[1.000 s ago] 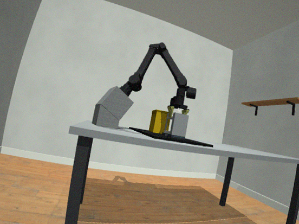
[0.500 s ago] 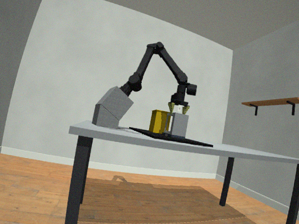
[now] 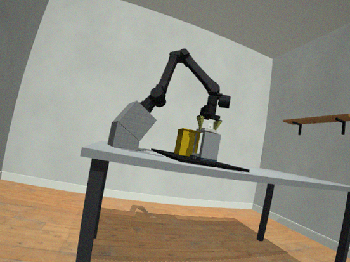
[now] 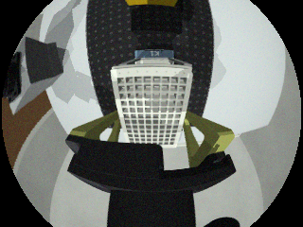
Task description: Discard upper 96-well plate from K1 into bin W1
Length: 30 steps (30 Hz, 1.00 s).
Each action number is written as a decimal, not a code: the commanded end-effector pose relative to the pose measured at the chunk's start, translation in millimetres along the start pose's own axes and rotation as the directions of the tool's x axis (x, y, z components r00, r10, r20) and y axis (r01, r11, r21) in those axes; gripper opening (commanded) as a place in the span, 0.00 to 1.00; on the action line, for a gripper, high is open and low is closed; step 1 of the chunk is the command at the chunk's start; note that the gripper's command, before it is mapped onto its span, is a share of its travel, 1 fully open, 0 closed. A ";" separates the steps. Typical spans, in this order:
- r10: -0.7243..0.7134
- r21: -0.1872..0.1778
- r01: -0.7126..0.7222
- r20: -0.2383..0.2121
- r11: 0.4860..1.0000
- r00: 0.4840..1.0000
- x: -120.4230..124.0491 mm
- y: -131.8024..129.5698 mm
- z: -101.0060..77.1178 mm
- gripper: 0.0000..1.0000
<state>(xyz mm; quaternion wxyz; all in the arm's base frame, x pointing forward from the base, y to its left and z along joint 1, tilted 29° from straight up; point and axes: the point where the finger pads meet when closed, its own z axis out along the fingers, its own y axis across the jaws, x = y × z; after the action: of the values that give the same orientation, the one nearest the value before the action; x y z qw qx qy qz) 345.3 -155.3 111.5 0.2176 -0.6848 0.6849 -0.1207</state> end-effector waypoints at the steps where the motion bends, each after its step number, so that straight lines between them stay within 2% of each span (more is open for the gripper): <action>1: -0.003 0.061 0.005 -0.040 0.998 0.999 12.3 -26.2 -30.7 0.00; 30: -0.004 0.070 0.007 -0.046 0.998 0.999 13.6 -28.3 -33.6 0.00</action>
<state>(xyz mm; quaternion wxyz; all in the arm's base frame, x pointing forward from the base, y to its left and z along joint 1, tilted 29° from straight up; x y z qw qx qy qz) 339.7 -154.8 115.3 0.2171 -0.6819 0.6886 -0.1171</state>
